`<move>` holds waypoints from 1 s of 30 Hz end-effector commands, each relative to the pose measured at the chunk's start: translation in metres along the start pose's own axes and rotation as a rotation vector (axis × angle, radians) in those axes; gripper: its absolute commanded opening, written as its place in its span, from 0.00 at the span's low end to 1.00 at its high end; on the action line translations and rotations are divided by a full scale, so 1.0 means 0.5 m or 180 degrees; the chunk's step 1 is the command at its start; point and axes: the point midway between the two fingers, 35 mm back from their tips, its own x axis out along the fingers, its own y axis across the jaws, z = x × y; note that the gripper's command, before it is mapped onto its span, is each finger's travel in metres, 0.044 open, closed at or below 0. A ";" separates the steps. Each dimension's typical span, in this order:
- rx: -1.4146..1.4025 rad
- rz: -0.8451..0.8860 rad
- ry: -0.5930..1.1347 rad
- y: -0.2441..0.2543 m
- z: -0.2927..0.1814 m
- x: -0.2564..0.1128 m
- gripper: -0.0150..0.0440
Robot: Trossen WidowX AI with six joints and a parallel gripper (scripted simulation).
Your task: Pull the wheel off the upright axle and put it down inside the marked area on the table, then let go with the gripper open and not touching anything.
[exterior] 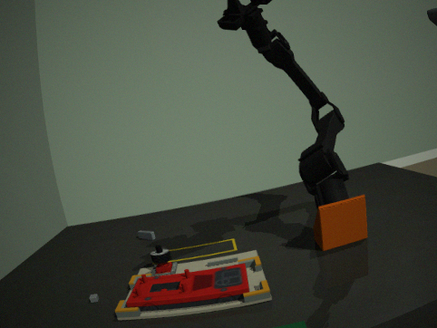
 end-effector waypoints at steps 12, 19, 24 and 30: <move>0.0239 -0.2373 0.0166 -0.433 0.010 0.118 0.76; 0.0305 -0.3503 0.0440 -0.634 -0.011 0.078 0.76; 0.0323 -0.4305 0.0807 -0.761 -0.041 0.024 0.76; 0.0332 -0.5259 0.1450 -0.894 -0.087 -0.069 0.76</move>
